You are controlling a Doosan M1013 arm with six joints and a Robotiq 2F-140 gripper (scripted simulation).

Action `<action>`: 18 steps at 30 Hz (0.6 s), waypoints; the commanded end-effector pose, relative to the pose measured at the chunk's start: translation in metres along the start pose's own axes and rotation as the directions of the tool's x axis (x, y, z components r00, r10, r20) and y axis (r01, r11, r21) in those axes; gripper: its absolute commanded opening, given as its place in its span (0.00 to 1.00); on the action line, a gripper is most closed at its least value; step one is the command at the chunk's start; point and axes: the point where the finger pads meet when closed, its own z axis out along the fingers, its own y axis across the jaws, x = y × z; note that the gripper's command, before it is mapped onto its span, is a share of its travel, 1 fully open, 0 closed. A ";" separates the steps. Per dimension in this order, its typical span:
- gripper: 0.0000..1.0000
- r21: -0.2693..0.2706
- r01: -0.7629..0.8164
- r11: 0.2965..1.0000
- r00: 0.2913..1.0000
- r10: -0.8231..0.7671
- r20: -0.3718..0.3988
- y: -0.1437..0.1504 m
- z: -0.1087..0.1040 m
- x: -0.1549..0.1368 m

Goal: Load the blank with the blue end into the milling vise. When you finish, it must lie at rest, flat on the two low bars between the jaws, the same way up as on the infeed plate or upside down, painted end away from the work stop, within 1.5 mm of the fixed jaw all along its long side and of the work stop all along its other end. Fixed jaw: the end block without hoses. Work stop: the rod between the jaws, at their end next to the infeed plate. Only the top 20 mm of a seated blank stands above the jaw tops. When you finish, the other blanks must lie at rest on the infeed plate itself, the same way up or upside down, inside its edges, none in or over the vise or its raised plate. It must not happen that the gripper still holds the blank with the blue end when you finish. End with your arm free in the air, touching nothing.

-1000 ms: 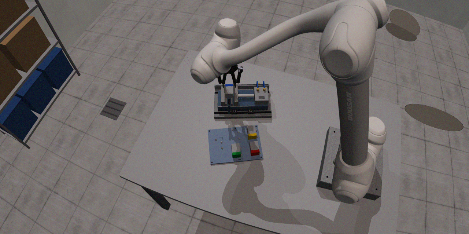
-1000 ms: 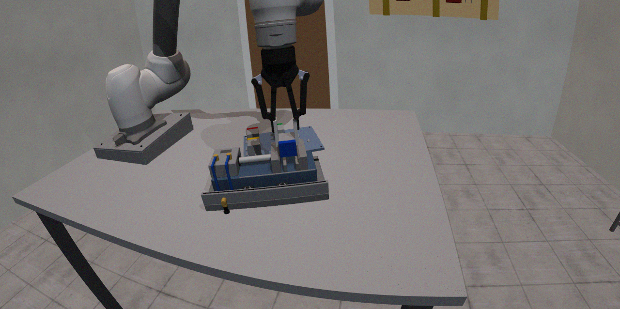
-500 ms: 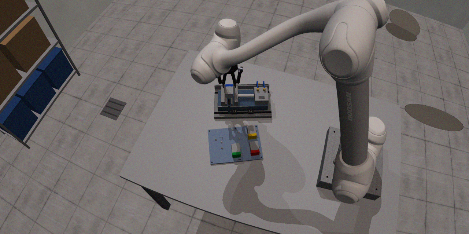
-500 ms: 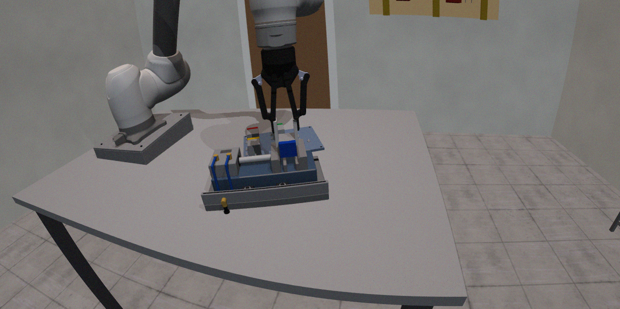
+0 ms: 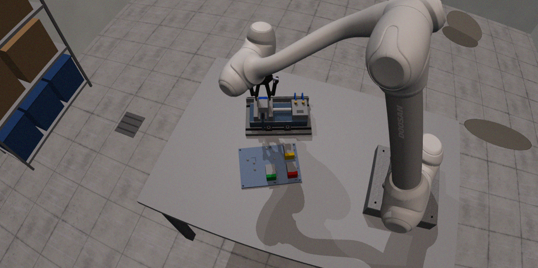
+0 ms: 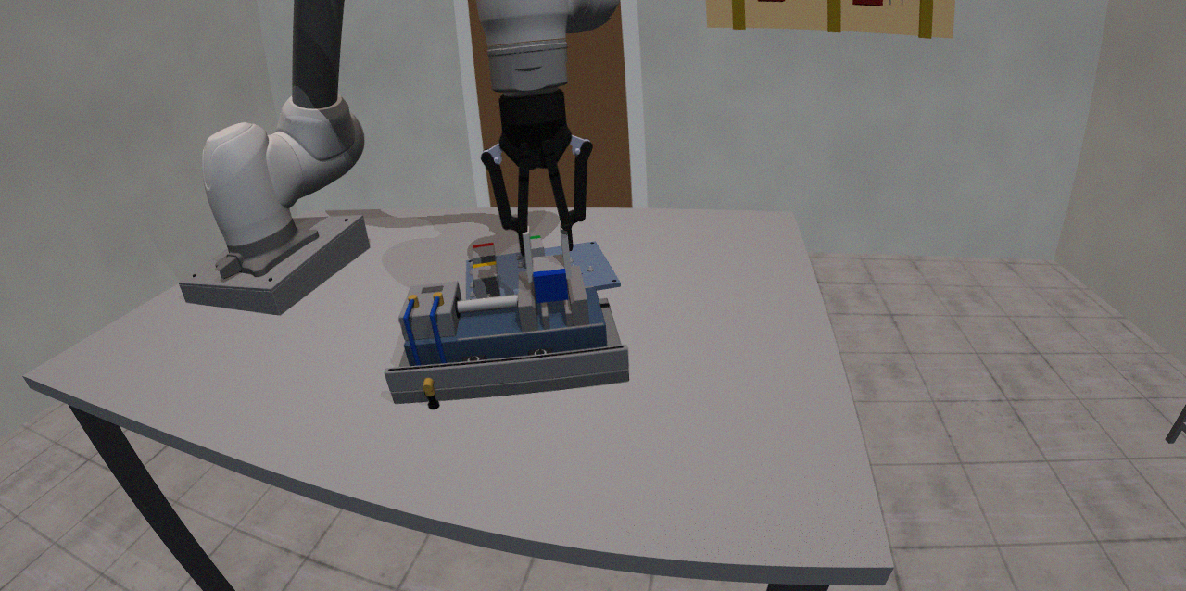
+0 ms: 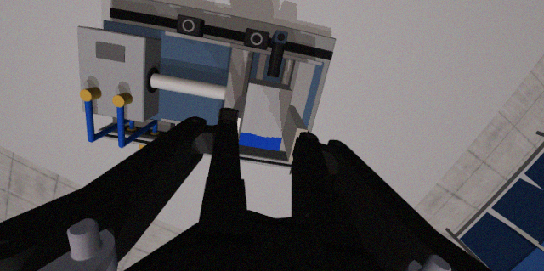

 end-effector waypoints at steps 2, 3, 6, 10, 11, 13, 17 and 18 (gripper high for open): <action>0.00 0.000 0.000 1.000 1.000 0.000 0.000 0.000 0.000 0.000; 0.00 0.000 0.000 1.000 1.000 0.000 0.000 0.000 0.000 0.000; 0.00 0.000 0.000 1.000 1.000 0.000 0.000 0.000 0.001 0.000; 0.00 0.000 0.000 1.000 1.000 0.000 0.000 0.000 0.001 0.000; 0.00 0.000 0.000 1.000 1.000 0.000 0.000 0.000 0.001 0.000; 0.00 0.000 0.000 1.000 1.000 0.000 0.000 0.000 0.001 0.000; 0.00 0.000 0.000 1.000 1.000 0.000 0.000 0.000 0.001 0.000; 0.00 0.000 0.000 1.000 1.000 0.000 0.000 0.000 0.002 0.000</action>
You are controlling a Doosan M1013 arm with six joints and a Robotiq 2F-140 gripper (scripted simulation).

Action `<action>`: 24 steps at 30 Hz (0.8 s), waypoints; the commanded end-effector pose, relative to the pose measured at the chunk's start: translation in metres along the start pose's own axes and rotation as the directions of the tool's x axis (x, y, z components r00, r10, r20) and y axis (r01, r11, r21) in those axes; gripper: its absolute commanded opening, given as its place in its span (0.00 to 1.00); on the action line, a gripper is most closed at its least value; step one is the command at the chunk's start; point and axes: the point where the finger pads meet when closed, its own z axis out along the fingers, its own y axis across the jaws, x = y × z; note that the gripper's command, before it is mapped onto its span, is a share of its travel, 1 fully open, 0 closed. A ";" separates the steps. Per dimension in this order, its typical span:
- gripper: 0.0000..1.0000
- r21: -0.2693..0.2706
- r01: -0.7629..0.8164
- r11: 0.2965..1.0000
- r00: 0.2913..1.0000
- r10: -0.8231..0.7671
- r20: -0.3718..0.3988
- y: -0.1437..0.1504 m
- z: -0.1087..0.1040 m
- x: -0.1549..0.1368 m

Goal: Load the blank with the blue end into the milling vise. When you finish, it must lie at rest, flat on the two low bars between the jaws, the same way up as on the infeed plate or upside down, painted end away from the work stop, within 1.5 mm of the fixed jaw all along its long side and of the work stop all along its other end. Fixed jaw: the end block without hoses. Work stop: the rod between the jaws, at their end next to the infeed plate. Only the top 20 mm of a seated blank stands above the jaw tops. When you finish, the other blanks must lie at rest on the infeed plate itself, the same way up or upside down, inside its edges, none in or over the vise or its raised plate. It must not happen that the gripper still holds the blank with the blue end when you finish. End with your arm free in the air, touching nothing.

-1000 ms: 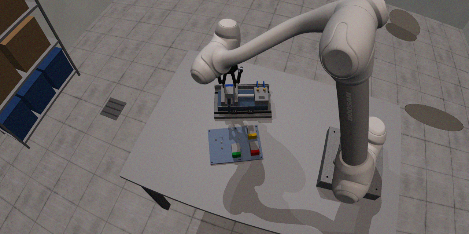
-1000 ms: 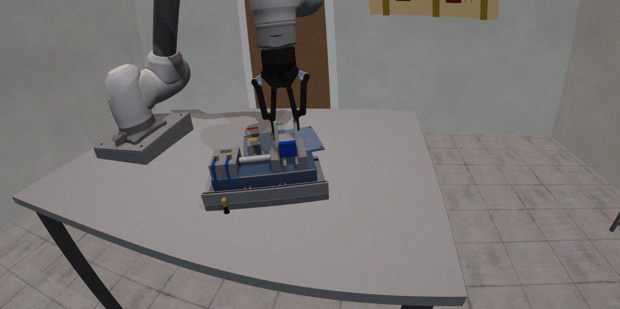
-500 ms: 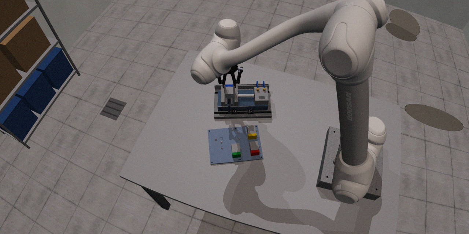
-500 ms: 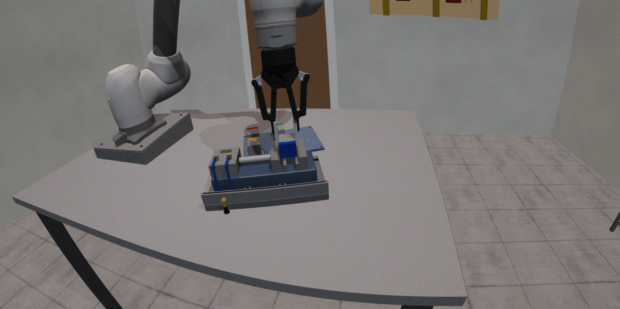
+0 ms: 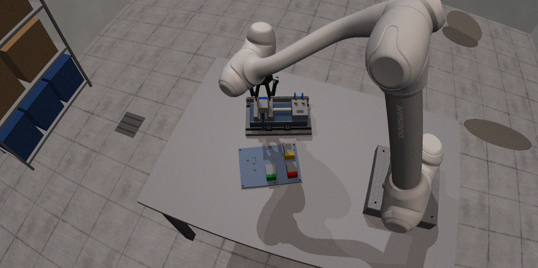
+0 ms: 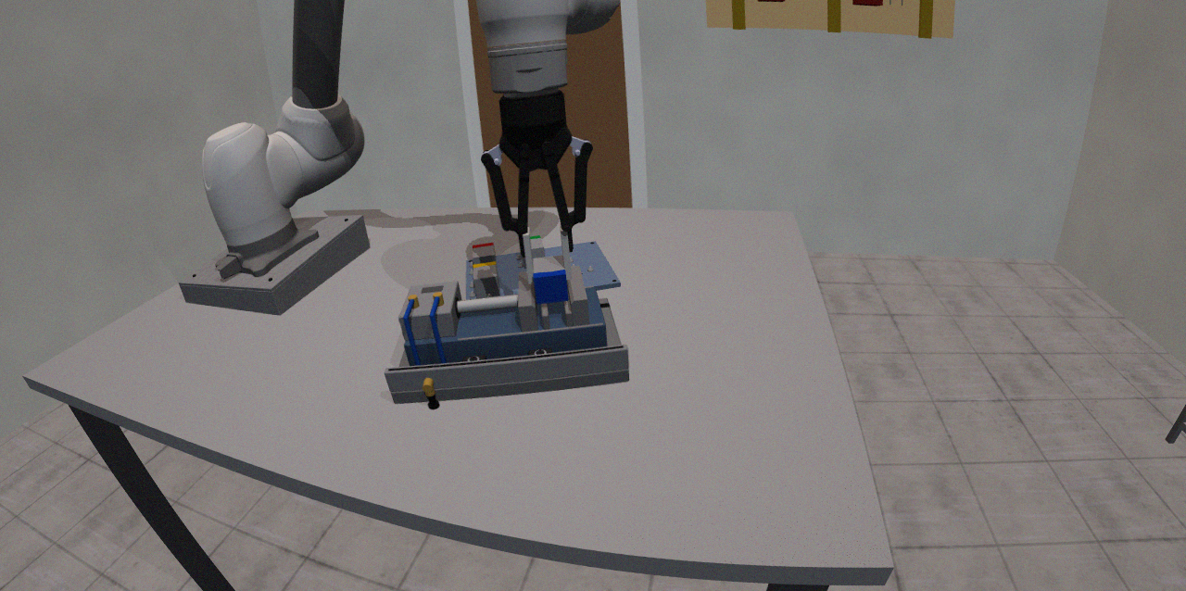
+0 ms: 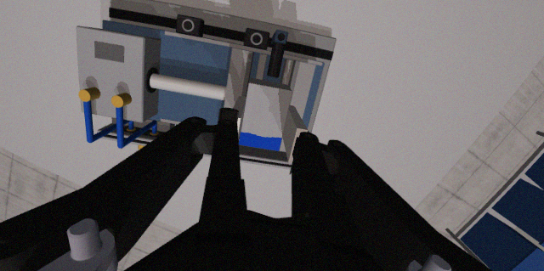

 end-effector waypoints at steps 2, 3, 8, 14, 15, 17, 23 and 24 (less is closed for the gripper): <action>0.00 0.000 0.000 1.000 1.000 0.000 0.000 0.000 0.000 0.000; 0.00 0.000 0.000 1.000 1.000 0.000 0.000 0.000 0.000 0.000; 0.00 0.000 0.000 1.000 1.000 0.000 0.000 0.000 0.001 0.000; 0.00 0.000 0.000 1.000 1.000 0.000 0.000 0.000 0.001 0.000; 0.00 0.000 0.000 1.000 1.000 0.000 0.000 0.000 0.001 0.000; 0.00 0.000 0.000 1.000 1.000 0.000 0.000 0.000 0.001 0.000; 0.00 0.000 0.000 1.000 1.000 0.000 0.000 0.000 0.002 0.000; 0.00 0.000 0.000 1.000 1.000 0.000 0.000 0.000 0.002 0.000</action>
